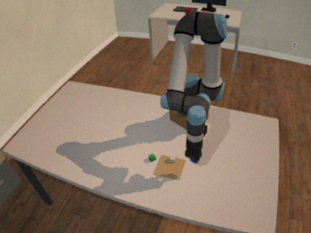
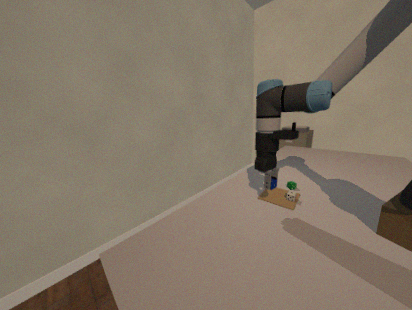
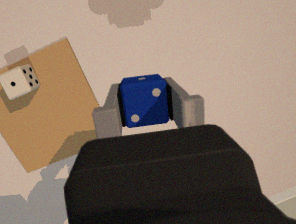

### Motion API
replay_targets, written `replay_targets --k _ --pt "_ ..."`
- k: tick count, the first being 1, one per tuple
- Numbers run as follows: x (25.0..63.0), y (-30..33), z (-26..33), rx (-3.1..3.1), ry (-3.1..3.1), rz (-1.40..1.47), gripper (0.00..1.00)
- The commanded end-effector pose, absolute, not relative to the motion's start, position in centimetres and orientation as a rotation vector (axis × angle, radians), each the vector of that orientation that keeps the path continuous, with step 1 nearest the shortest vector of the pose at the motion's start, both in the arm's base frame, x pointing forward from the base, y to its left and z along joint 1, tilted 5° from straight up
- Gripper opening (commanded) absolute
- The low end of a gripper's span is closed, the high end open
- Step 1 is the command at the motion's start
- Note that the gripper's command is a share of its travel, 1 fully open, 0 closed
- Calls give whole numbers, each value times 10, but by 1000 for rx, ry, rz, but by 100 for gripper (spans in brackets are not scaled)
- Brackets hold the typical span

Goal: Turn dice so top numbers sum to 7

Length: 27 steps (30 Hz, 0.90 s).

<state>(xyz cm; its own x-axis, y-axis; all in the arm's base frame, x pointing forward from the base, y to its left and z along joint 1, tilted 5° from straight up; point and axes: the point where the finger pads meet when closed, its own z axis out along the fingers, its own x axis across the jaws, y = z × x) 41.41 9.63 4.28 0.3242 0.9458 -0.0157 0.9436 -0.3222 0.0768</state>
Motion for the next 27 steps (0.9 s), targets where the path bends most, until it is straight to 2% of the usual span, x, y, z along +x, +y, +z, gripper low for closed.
replay_targets --k 1,12,27 --pt "415 74 45 2459 1835 48 57" --pt "403 -24 51 2277 2052 38 57" --pt "402 -32 52 2260 2070 37 57"
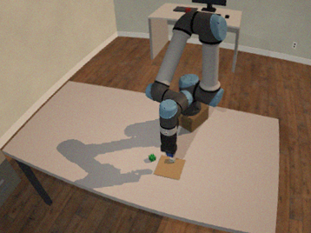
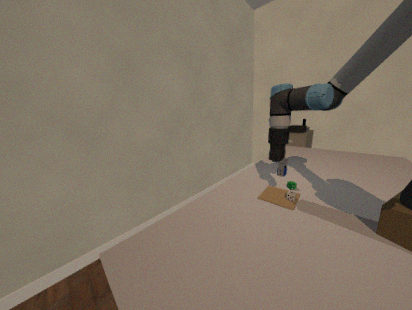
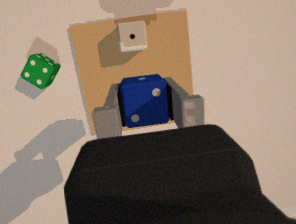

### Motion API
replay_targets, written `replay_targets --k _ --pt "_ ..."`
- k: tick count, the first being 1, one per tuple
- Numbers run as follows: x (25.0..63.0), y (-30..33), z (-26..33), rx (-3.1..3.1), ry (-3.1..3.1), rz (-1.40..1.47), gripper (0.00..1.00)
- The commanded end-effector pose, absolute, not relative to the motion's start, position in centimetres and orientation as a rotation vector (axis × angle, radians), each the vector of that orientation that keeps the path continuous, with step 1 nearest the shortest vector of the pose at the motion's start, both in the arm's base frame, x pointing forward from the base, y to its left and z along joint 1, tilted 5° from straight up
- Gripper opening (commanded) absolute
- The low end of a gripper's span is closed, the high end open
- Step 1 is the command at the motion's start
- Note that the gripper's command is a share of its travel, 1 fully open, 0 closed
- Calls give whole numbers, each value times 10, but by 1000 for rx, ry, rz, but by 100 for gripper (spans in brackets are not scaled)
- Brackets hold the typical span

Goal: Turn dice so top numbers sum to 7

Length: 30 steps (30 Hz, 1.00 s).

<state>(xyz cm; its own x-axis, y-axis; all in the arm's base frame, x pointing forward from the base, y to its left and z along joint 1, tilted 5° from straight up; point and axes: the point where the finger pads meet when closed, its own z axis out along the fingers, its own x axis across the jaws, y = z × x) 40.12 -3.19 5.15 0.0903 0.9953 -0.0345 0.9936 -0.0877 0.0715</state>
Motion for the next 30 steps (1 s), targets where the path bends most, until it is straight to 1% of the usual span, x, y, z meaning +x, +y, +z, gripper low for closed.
replay_targets --k 1,11,30 --pt "402 -32 52 2260 2070 37 57" --pt "402 -33 43 2260 2071 37 57" --pt "408 -37 -29 2260 2071 37 57"
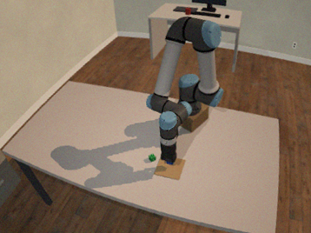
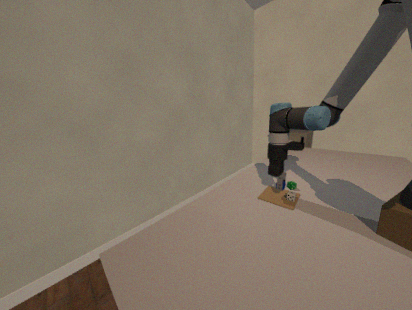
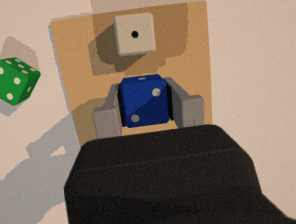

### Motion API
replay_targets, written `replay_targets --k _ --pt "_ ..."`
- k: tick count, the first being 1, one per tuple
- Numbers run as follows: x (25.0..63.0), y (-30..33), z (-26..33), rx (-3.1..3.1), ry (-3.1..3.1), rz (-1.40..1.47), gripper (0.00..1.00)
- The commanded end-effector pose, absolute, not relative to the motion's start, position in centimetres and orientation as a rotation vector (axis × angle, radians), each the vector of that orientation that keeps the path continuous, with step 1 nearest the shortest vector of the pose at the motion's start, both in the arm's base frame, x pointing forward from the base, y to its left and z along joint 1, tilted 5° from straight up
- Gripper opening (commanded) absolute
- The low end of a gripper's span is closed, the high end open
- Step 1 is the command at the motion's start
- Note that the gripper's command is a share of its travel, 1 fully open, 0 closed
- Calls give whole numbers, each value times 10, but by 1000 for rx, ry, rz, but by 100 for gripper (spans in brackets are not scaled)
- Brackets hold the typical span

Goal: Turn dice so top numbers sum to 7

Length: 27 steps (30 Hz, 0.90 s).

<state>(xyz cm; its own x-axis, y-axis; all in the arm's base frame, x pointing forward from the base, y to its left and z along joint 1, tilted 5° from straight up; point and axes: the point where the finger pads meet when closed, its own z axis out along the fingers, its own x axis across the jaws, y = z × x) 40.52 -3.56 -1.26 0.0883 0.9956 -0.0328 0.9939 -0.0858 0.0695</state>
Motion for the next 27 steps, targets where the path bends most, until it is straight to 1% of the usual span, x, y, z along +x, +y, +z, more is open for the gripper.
replay_targets --k 1,6,27 --pt "408 -37 -32 2260 2071 37 57" --pt "409 -38 -42 2260 2071 37 57" --pt "409 -38 -44 2260 2071 37 57"
